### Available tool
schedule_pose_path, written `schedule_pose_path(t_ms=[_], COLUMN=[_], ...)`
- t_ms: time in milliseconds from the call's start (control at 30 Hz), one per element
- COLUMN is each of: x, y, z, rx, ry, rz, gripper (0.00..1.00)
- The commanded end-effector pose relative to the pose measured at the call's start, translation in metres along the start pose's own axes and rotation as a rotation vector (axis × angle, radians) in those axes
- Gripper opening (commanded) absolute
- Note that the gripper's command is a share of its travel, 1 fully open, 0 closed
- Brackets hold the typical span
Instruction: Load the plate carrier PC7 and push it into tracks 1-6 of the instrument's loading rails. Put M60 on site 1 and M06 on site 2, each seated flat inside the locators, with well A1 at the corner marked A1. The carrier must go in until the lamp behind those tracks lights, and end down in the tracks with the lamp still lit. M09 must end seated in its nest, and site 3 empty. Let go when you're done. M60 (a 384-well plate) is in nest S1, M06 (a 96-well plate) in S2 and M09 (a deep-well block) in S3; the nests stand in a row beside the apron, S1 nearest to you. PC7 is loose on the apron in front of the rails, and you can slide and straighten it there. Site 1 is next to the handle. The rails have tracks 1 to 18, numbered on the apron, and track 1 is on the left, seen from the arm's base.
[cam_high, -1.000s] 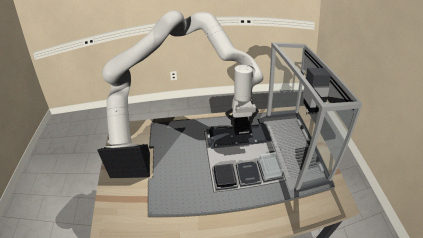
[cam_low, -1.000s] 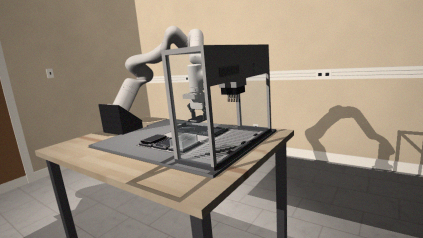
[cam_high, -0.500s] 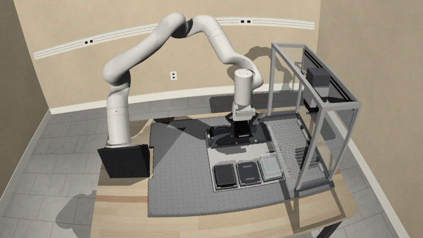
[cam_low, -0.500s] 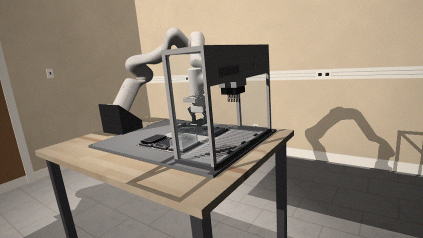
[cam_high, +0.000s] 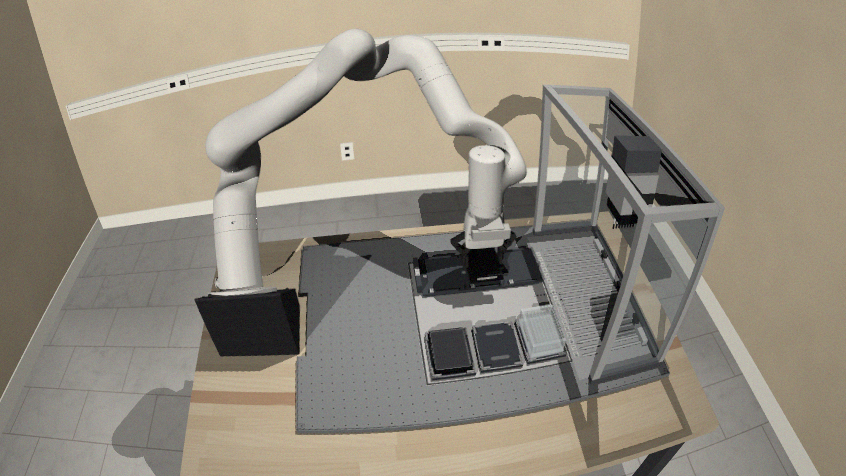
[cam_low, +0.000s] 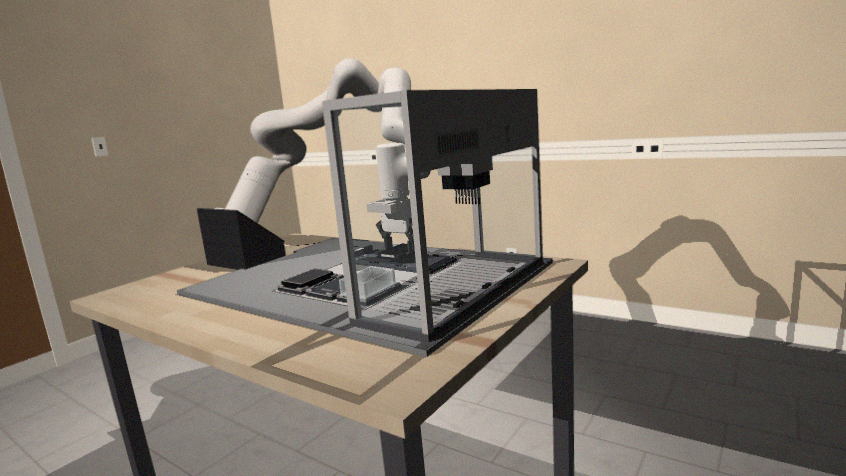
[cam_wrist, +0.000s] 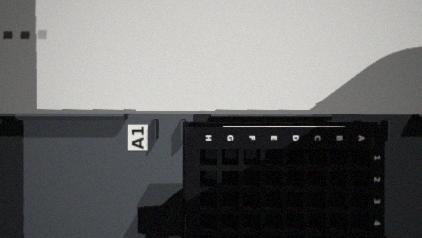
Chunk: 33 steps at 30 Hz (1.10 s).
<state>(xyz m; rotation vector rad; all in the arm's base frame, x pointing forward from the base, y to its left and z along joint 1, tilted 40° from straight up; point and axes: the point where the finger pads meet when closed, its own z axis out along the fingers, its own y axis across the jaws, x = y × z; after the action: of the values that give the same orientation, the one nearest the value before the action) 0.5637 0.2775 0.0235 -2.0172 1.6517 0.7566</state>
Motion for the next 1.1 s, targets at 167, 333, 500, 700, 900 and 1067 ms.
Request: schedule_pose_path(t_ms=[167,333,500,700,900,1067], x=[-0.0002,-0.0001,-0.0002,-0.0002,-0.0002,-0.0002], y=[-0.0011,-0.0011,-0.0011,-0.0011,-0.0011,-0.0011], z=[0.0028,0.0029,0.0028,0.0042,0.0075,0.0108], rx=[0.002,0.002,0.002,0.002,0.002,0.002], ry=[0.000,0.000,0.000,0.000,0.000,0.000], rz=[-0.001,-0.001,-0.001,-0.001,-0.001,-0.001], gripper=[0.00,0.00,0.00,0.00,0.00,0.00])
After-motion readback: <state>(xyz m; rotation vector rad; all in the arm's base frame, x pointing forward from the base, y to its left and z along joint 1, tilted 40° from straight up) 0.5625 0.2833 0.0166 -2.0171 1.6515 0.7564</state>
